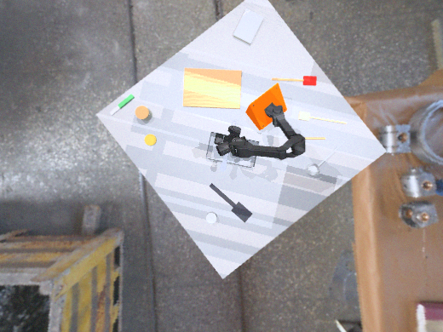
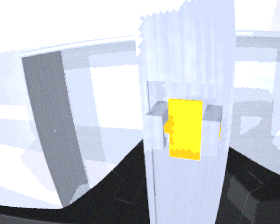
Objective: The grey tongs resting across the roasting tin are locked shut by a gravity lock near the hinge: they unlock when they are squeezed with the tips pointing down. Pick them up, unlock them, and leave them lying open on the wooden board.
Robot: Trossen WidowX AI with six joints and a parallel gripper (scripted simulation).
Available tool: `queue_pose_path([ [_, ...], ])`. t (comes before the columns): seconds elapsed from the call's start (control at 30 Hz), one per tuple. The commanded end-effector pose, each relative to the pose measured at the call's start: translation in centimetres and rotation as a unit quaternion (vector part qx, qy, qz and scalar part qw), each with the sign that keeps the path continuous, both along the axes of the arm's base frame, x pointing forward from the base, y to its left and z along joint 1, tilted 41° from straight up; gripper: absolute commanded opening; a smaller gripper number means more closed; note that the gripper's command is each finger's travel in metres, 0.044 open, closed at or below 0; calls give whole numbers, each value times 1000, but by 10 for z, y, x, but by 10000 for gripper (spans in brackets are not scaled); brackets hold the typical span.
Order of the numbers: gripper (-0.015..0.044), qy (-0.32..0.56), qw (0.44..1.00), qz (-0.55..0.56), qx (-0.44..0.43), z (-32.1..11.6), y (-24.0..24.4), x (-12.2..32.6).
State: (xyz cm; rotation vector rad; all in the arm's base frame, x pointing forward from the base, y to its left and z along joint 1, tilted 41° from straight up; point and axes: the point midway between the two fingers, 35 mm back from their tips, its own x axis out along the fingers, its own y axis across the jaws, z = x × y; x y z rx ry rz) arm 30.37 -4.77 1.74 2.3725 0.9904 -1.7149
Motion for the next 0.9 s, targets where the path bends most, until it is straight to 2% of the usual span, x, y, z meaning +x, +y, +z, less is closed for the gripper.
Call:
queue_pose_path([
  [0.0,-150,9,999,13,38,3,-1,2],
  [0.23,-150,23,994,28,99,7,0,3],
  [0.6,-150,25,994,33,97,5,-1,1],
  [0.87,-150,-16,992,93,80,-5,-33,4],
])
